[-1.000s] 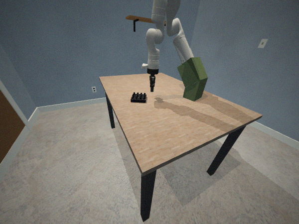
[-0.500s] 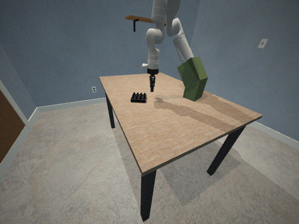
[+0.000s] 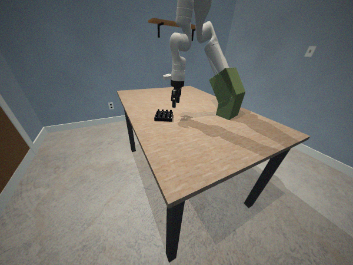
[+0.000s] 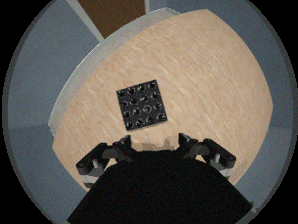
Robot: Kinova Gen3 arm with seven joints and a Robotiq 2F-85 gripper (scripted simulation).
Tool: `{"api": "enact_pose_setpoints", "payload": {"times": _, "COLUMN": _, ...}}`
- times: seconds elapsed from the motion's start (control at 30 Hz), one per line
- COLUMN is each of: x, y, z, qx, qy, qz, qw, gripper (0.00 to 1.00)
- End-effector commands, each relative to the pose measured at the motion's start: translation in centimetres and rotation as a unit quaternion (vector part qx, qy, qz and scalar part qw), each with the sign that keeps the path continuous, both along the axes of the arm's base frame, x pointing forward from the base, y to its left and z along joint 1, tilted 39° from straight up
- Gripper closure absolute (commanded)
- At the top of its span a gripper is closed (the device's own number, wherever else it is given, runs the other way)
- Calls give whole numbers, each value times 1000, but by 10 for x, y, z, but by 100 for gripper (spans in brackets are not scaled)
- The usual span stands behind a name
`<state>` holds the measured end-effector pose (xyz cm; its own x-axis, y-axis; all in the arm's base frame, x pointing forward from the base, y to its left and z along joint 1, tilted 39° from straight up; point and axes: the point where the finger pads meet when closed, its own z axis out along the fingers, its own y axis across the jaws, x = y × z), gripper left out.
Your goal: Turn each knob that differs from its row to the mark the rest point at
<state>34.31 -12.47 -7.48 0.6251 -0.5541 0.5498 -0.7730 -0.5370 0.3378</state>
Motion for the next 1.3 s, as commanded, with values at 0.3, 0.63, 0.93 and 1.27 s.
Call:
{"api": "enact_pose_setpoints", "payload": {"times": 0.3, "x": 29, "y": -20, "z": 32, "qx": 33, "qy": -199, "qz": -240, "qw": 950, "gripper": 0}}
{"api": "enact_pose_setpoints", "payload": {"times": 0.63, "x": 44, "y": -36, "z": 54, "qx": 59, "qy": -336, "qz": -415, "qw": 844, "gripper": 0}}
{"api": "enact_pose_setpoints", "payload": {"times": 0.93, "x": 49, "y": -42, "z": 62, "qx": 71, "qy": -386, "qz": -483, "qw": 783, "gripper": 0}}
{"api": "enact_pose_setpoints", "payload": {"times": 1.27, "x": 49, "y": -42, "z": 62, "qx": 71, "qy": -386, "qz": -483, "qw": 783, "gripper": 81}}
